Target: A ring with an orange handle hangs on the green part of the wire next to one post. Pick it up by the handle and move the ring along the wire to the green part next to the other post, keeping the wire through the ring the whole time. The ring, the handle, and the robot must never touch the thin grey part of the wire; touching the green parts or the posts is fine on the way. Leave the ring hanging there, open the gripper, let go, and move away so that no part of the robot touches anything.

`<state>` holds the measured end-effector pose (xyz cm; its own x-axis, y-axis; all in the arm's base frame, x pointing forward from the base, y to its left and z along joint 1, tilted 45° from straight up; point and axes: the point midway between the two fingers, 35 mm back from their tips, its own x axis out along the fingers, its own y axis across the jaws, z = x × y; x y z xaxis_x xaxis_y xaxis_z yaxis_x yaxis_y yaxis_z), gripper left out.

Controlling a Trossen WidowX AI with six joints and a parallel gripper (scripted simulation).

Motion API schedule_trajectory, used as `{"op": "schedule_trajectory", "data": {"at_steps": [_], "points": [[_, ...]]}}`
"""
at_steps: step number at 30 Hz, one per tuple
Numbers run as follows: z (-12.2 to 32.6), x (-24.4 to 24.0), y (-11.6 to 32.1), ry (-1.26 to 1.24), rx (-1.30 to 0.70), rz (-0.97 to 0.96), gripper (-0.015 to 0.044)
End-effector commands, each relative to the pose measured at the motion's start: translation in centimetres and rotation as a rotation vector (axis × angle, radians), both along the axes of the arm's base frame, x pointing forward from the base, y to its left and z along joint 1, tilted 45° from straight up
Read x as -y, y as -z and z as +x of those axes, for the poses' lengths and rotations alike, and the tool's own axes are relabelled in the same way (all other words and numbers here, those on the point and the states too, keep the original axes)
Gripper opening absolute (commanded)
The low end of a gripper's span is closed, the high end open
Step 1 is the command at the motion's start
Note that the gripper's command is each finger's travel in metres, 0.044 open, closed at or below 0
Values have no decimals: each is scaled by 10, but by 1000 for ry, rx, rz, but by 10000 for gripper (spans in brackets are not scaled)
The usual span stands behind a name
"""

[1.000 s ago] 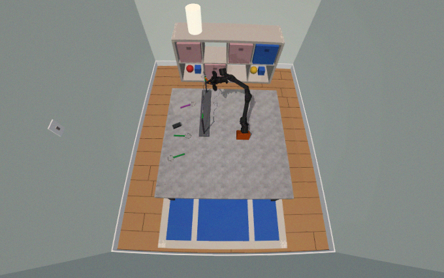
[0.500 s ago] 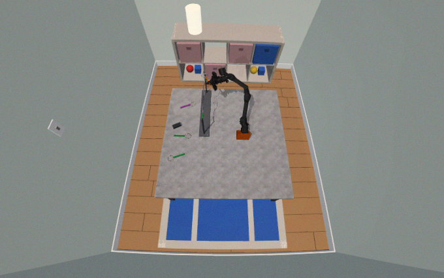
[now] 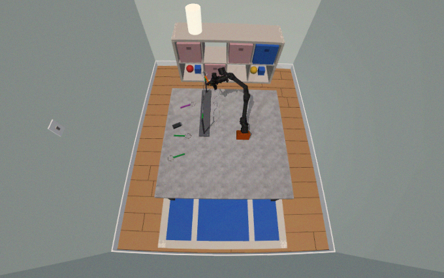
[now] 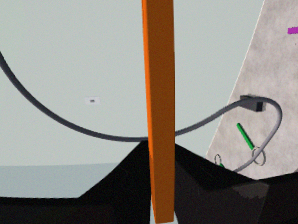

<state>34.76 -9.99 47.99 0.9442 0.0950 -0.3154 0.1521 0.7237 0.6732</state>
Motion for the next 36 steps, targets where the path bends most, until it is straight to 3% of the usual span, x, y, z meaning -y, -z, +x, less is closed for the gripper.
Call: {"op": "schedule_trajectory", "data": {"at_steps": [1,36], "points": [[0,1,0,-1,-10,-61,-150],[-3,15,8,13,-97,-494,-150]]}}
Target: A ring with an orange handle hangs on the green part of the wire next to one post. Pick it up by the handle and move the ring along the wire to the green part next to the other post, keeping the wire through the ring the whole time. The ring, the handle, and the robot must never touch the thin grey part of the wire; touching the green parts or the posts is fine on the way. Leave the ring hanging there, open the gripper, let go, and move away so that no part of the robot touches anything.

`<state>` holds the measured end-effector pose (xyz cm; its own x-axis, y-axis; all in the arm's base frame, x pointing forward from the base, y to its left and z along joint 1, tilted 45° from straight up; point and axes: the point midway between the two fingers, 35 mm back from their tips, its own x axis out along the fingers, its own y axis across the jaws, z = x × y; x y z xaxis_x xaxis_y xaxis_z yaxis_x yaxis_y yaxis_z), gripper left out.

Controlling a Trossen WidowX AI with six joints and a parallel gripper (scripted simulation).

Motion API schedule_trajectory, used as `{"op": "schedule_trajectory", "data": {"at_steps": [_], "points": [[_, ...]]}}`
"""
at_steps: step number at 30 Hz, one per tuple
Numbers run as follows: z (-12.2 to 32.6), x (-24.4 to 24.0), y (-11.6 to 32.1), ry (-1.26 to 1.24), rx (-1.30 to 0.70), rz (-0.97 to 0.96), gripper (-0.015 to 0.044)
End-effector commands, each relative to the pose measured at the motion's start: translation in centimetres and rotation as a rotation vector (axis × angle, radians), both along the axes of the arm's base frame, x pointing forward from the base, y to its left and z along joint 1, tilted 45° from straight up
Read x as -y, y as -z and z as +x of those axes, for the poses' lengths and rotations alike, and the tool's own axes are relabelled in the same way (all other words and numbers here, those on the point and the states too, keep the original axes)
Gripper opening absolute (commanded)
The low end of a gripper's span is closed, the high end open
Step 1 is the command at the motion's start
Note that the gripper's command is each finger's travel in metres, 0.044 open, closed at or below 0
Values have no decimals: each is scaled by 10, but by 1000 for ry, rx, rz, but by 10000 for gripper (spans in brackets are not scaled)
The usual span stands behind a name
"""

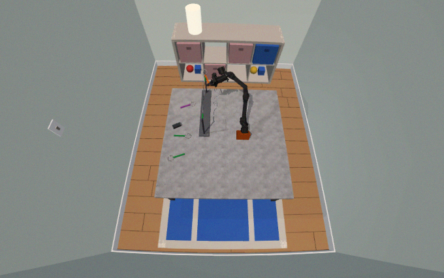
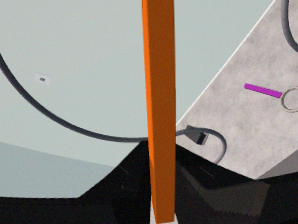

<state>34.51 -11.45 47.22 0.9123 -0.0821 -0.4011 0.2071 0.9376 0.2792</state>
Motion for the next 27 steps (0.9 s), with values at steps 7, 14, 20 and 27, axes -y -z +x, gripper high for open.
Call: {"op": "schedule_trajectory", "data": {"at_steps": [7,14,20,27], "points": [[-1,4,1,2,-27,-134,-150],[-1,7,2,5,-43,-221,-150],[-2,10,2,9,-57,-295,-150],[-2,13,2,13,-73,-382,-150]]}}
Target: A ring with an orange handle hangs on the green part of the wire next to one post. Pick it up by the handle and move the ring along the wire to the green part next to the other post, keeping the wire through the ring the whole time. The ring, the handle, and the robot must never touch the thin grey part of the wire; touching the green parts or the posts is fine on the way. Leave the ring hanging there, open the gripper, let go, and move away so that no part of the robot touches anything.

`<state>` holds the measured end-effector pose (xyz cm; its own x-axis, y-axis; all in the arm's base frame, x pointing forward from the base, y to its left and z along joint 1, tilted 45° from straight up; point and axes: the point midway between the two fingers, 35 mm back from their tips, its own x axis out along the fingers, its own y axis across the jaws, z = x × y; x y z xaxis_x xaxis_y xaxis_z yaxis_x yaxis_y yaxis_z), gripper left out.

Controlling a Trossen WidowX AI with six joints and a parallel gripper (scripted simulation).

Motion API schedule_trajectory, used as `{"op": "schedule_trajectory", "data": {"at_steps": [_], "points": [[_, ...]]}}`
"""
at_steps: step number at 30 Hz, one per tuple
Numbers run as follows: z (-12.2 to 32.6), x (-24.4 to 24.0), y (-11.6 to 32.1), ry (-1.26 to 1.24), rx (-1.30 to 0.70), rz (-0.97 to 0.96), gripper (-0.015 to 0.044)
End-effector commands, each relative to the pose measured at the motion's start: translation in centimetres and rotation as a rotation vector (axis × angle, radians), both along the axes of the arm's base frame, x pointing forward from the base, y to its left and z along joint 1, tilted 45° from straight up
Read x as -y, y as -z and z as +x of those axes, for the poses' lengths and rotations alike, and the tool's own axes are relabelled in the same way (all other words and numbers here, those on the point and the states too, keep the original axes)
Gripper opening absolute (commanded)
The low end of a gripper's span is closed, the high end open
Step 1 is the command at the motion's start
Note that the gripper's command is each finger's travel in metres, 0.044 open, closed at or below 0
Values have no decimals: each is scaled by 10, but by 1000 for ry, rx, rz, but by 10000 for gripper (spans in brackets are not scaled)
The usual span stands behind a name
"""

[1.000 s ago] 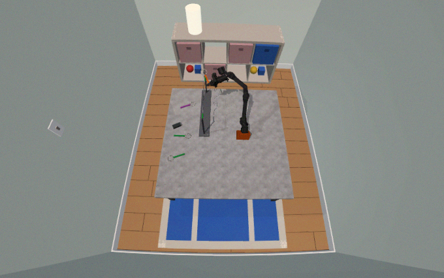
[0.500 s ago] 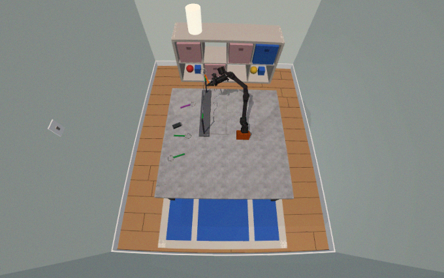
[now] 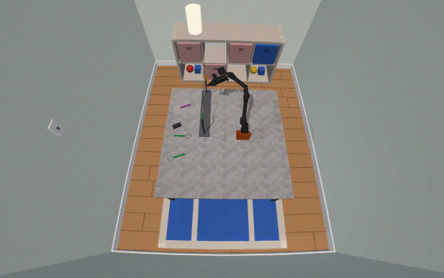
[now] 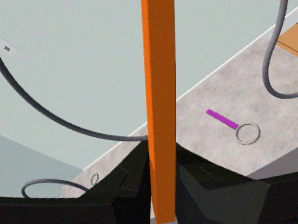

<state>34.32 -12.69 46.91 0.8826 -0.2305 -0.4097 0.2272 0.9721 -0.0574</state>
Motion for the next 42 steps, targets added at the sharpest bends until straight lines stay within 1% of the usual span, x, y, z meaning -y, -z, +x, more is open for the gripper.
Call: {"op": "schedule_trajectory", "data": {"at_steps": [1,42], "points": [[0,1,-1,-1,-8,-61,-150],[-3,19,-6,20,-92,-574,-150]]}}
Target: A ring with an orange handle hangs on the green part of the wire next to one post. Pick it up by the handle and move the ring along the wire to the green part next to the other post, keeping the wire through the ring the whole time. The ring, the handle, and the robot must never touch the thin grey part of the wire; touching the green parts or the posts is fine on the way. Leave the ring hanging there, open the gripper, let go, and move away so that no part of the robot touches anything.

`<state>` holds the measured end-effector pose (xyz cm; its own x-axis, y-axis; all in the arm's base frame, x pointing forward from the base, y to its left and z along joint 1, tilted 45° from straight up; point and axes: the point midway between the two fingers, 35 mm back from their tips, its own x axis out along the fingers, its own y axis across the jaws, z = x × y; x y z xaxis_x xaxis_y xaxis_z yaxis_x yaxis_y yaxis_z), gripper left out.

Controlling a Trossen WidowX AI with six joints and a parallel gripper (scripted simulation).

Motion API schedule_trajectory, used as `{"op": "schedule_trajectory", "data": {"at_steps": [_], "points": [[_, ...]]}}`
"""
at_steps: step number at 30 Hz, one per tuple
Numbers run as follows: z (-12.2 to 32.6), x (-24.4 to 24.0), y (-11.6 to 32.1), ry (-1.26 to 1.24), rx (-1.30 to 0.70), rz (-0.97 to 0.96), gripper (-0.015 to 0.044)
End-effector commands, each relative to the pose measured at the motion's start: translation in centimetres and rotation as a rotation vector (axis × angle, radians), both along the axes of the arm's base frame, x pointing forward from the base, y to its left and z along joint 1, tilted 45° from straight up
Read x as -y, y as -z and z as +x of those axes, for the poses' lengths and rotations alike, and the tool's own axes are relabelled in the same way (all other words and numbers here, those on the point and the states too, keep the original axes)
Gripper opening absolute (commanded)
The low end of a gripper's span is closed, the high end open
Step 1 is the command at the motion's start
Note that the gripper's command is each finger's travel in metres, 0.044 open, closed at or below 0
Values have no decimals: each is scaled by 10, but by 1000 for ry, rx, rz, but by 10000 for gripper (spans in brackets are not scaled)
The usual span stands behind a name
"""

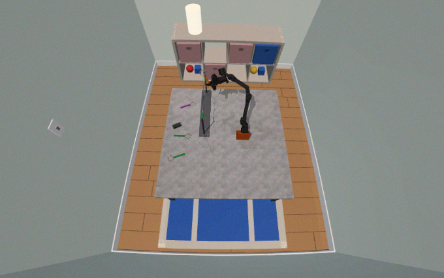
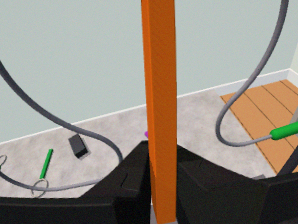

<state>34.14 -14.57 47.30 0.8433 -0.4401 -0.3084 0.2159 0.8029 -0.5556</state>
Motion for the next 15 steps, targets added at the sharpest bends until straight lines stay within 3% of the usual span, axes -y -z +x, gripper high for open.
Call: {"op": "schedule_trajectory", "data": {"at_steps": [1,15], "points": [[-1,1,-3,1,-4,-61,-150],[-2,6,-7,6,-30,-237,-150]]}}
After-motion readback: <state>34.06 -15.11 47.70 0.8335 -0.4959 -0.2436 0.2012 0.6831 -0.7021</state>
